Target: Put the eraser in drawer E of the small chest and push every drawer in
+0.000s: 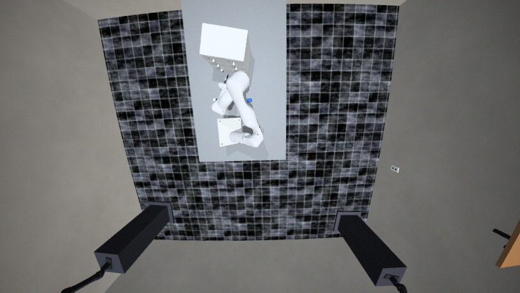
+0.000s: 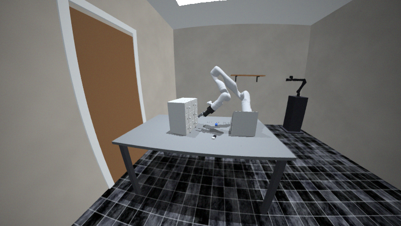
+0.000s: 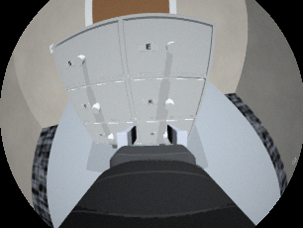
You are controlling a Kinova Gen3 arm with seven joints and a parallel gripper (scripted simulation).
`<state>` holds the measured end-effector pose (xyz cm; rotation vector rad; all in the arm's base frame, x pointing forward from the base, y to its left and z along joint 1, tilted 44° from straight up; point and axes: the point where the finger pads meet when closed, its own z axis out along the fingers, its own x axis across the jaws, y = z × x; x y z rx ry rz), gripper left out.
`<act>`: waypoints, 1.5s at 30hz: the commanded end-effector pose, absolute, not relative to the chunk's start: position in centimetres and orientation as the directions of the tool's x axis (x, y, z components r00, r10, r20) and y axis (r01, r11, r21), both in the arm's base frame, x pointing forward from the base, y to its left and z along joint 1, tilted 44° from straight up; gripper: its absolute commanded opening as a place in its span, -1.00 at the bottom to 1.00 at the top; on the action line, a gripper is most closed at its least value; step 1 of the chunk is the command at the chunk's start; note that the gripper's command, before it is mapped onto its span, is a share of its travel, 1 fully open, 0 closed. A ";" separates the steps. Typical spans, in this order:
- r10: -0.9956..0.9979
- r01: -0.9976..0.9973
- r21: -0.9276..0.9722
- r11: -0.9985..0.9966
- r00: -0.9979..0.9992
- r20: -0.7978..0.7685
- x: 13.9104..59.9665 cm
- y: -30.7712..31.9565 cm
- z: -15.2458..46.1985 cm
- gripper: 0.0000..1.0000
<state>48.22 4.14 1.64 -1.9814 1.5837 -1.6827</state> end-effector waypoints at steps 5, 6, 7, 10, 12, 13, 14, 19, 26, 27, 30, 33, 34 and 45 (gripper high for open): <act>-0.718 -0.601 -0.633 -0.488 -0.137 0.683 48.0 3.5 0.6 1.00; -0.717 -0.594 -0.636 -0.493 -0.137 0.683 48.1 3.4 0.6 1.00; -0.717 -0.586 -0.640 -0.497 -0.137 0.683 48.1 3.3 0.5 1.00; -0.718 -0.566 -0.648 -0.509 -0.136 0.683 48.3 3.2 0.4 1.00; -0.717 -0.553 -0.654 -0.517 -0.137 0.683 48.4 3.1 0.3 1.00; -0.717 -0.546 -0.656 -0.521 -0.137 0.683 48.5 3.0 0.2 1.00; -0.717 -0.540 -0.659 -0.524 -0.137 0.683 48.6 3.0 0.2 1.00; -0.718 -0.516 -0.668 -0.537 -0.137 0.683 48.8 2.8 0.0 1.00; -0.718 -0.486 -0.678 -0.552 -0.136 0.683 49.0 2.5 -0.2 1.00; -0.718 -0.481 -0.679 -0.554 -0.137 0.683 49.0 2.5 -0.2 1.00; -0.718 -0.470 -0.683 -0.560 -0.137 0.683 49.2 2.4 -0.3 1.00; -0.718 -0.460 -0.685 -0.564 -0.137 0.683 49.2 2.3 -0.4 1.00; -0.718 -0.457 -0.686 -0.566 -0.137 0.683 49.3 2.3 -0.4 1.00; -0.718 -0.443 -0.690 -0.572 -0.137 0.683 49.4 2.2 -0.5 1.00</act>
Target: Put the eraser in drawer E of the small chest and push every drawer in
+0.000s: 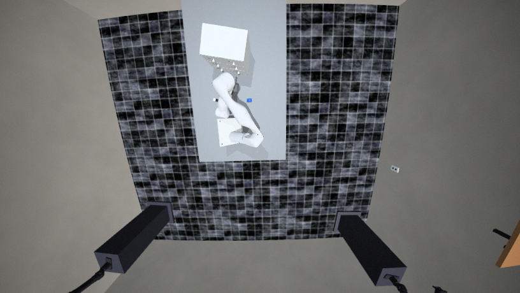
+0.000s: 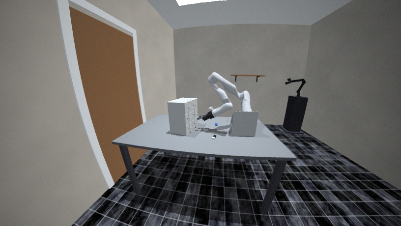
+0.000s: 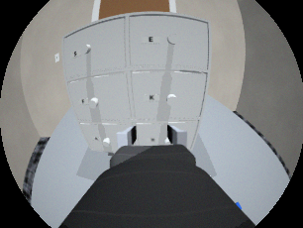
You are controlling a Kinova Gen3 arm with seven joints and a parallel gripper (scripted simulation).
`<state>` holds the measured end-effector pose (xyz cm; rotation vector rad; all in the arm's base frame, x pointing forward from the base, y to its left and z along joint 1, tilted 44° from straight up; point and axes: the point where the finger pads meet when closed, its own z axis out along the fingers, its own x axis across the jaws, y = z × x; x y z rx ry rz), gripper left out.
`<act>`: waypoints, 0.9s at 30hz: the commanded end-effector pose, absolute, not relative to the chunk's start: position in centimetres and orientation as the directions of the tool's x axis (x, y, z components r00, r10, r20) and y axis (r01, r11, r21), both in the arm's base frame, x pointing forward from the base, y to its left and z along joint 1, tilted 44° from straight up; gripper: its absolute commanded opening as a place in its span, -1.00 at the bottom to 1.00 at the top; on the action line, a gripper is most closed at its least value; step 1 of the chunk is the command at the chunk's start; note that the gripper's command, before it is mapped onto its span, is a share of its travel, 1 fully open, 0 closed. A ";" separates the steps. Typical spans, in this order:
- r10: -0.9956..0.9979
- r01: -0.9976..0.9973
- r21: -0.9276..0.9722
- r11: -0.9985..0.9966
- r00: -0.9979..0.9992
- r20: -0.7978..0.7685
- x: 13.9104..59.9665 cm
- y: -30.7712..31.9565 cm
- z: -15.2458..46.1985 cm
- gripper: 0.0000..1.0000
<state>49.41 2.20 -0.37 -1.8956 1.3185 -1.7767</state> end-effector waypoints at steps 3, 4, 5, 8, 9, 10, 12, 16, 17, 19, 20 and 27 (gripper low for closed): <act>-0.718 -0.441 -0.691 -0.573 -0.136 0.683 49.4 2.2 -0.5 1.00; -0.718 -0.441 -0.691 -0.573 -0.136 0.683 49.4 2.2 -0.5 1.00; -0.718 -0.441 -0.691 -0.573 -0.136 0.683 49.4 2.2 -0.5 1.00; -0.718 -0.441 -0.691 -0.573 -0.136 0.683 49.4 2.2 -0.5 1.00; -0.718 -0.441 -0.691 -0.573 -0.136 0.683 49.4 2.2 -0.5 1.00; -0.718 -0.441 -0.691 -0.573 -0.136 0.683 49.4 2.2 -0.5 1.00; -0.718 -0.441 -0.691 -0.573 -0.136 0.683 49.4 2.2 -0.5 1.00; -0.718 -0.441 -0.691 -0.573 -0.136 0.683 49.4 1.9 -0.8 1.00; -0.718 -0.441 -0.691 -0.573 -0.136 0.683 49.4 1.8 -0.9 1.00; -0.718 -0.441 -0.691 -0.573 -0.136 0.683 49.5 1.3 -1.3 1.00; -0.718 -0.441 -0.691 -0.573 -0.136 0.683 49.5 1.1 -1.6 1.00; -0.718 -0.441 -0.691 -0.573 -0.136 0.683 49.6 -0.6 -3.4 1.00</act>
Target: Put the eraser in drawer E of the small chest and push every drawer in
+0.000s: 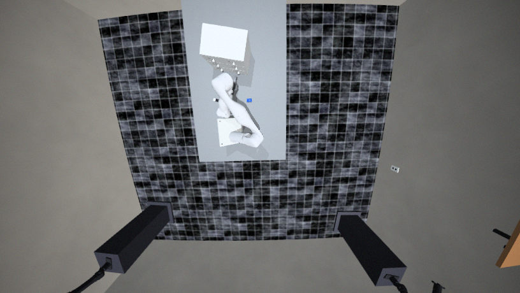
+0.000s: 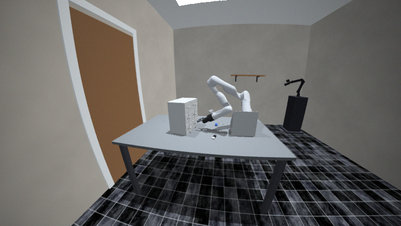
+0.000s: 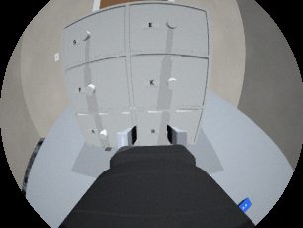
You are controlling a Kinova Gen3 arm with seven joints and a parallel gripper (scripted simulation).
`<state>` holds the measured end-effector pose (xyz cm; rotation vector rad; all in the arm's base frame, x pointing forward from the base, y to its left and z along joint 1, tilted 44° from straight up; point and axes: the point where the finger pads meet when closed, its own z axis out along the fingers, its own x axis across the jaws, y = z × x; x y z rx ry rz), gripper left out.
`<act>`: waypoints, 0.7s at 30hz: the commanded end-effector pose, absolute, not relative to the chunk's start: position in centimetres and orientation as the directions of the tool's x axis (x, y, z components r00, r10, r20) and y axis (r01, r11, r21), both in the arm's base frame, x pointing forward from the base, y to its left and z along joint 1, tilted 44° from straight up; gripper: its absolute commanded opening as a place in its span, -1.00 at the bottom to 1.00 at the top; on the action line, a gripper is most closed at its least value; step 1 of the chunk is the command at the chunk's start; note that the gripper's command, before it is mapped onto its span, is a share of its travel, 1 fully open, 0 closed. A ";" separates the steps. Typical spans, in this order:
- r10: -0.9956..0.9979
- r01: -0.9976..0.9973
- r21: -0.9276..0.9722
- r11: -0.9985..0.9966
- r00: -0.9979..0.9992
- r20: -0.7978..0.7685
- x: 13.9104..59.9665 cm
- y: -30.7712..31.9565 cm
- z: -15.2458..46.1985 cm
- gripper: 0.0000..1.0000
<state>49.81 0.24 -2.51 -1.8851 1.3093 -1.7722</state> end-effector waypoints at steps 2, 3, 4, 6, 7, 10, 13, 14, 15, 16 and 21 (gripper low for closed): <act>-0.718 -0.441 -0.691 -0.573 -0.136 0.683 49.7 -1.3 -4.1 1.00; -0.718 -0.441 -0.691 -0.573 -0.136 0.683 49.7 -1.6 -4.4 1.00; -0.718 -0.441 -0.691 -0.573 -0.136 0.683 49.7 -1.9 -4.7 1.00; -0.718 -0.441 -0.691 -0.573 -0.136 0.683 49.8 -2.3 -5.2 1.00; -0.718 -0.441 -0.691 -0.573 -0.136 0.683 49.8 -2.5 -5.3 1.00; -0.718 -0.441 -0.691 -0.573 -0.136 0.683 49.8 -2.8 -5.6 1.00; -0.718 -0.441 -0.691 -0.573 -0.136 0.683 49.8 -2.8 -5.6 1.00; -0.718 -0.441 -0.691 -0.573 -0.136 0.683 49.8 -2.8 -5.6 1.00; -0.718 -0.441 -0.691 -0.573 -0.136 0.683 49.8 -2.8 -5.6 1.00; -0.718 -0.441 -0.691 -0.573 -0.136 0.683 49.8 -2.8 -5.6 1.00; -0.718 -0.441 -0.691 -0.573 -0.136 0.683 49.8 -2.8 -5.6 1.00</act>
